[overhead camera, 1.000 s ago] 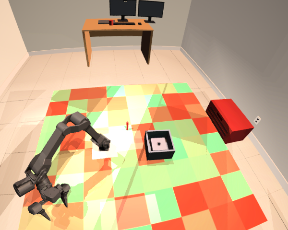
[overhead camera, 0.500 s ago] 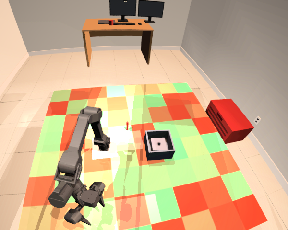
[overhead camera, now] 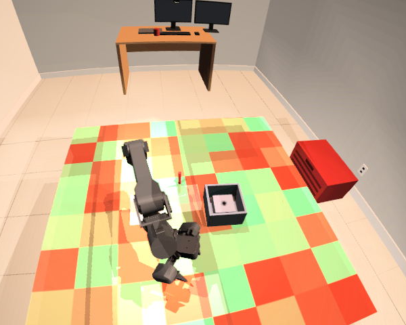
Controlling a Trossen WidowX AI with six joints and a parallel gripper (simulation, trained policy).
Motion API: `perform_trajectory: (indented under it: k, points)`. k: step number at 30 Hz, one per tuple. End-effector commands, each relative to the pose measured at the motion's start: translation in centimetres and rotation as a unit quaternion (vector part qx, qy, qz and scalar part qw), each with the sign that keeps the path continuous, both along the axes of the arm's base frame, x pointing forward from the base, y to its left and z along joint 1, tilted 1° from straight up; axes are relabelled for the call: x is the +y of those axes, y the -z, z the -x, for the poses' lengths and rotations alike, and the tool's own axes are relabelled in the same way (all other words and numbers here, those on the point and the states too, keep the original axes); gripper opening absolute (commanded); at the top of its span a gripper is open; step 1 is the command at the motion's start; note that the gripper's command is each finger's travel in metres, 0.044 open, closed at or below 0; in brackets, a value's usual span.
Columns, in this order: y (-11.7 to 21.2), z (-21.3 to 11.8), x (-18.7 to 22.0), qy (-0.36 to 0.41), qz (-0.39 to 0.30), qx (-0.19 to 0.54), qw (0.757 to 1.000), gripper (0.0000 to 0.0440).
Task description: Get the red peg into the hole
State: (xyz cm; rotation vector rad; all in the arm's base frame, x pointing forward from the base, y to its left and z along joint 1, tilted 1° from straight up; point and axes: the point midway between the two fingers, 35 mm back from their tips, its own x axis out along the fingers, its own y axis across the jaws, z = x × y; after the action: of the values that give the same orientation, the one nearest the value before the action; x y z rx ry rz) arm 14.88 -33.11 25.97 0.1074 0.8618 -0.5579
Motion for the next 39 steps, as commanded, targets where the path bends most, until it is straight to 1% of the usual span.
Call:
perform_trajectory:
  k: [1, 5, 9, 17, 22, 28, 39]
  points:
    - [-1.0, -2.3, 2.6, 0.001, -0.016, -0.009, 1.0, 0.044]
    - [-1.7, -4.9, 6.1, -0.001, -0.048, -0.018, 0.999, 0.044]
    - [-2.0, -6.9, 10.0, 0.0, -0.082, -0.024, 0.996, 0.044]
    - [-2.0, -8.9, 17.7, 0.014, -0.158, -0.021, 0.987, 0.044]
    - [-1.4, -8.9, 22.2, 0.033, -0.205, -0.007, 0.978, 0.044]
    - [-0.3, -8.0, 26.9, 0.062, -0.254, 0.019, 0.965, 0.044]
    - [2.8, -5.5, 33.3, 0.129, -0.307, 0.083, 0.939, 0.044]
